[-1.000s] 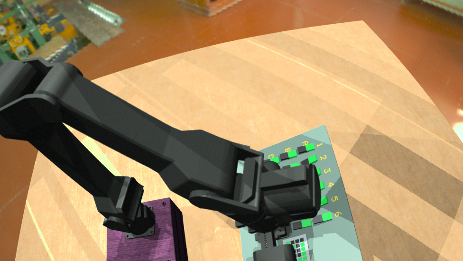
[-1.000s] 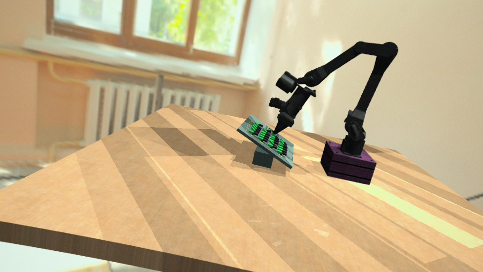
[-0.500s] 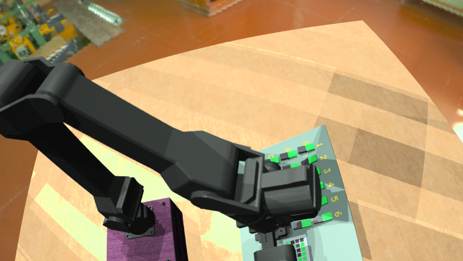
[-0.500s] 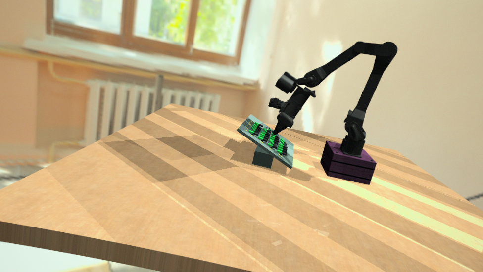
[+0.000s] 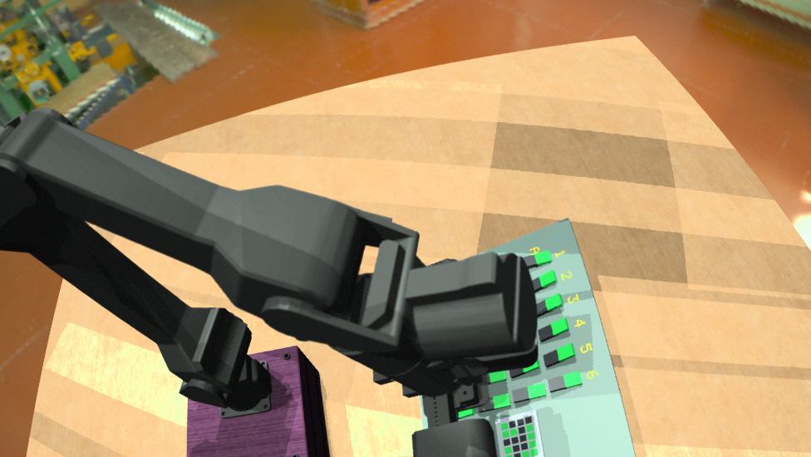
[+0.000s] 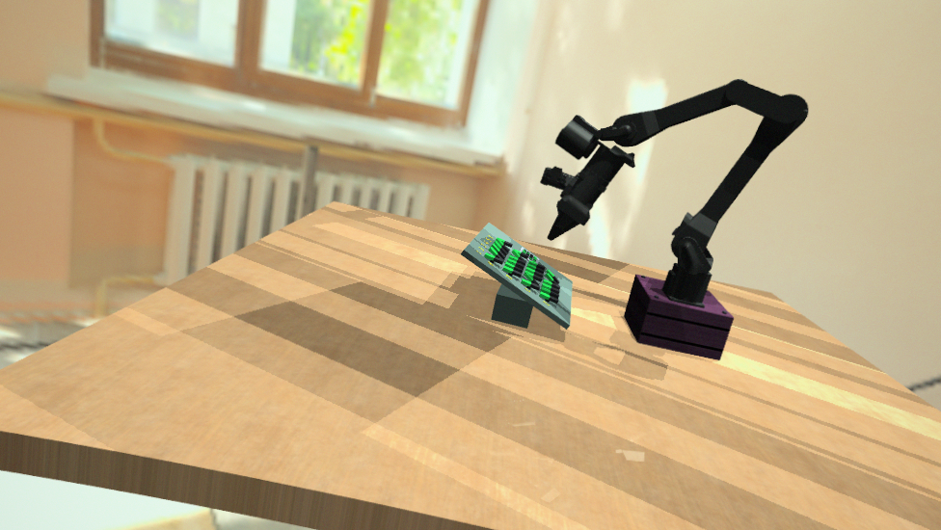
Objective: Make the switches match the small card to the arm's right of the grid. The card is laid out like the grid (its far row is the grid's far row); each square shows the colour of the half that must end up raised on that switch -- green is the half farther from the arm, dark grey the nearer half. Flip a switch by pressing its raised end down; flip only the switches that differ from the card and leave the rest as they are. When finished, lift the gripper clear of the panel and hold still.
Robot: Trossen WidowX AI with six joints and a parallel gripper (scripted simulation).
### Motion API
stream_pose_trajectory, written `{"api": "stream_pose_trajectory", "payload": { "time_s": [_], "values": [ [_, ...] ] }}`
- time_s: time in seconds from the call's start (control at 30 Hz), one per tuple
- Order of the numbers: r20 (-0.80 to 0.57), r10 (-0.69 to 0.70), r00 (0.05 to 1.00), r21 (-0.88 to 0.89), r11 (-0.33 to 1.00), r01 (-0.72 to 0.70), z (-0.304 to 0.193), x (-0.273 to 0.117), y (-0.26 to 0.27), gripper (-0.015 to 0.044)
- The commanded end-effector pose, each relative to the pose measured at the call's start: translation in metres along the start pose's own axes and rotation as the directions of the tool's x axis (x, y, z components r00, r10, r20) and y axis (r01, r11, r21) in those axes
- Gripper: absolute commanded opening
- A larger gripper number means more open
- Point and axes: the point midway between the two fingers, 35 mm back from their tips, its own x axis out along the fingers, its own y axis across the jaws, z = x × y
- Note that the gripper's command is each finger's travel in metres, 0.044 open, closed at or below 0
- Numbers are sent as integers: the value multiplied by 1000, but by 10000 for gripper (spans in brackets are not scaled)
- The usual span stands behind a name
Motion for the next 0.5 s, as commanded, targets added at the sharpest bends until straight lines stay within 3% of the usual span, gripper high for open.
{"api": "stream_pose_trajectory", "payload": {
  "time_s": [0.0,0.47],
  "values": [
    [3,6,1000,-3,1000,-6,-1,-9,1,0],
    [-26,12,1000,2,1000,-12,-34,-5,116,0]
  ]
}}
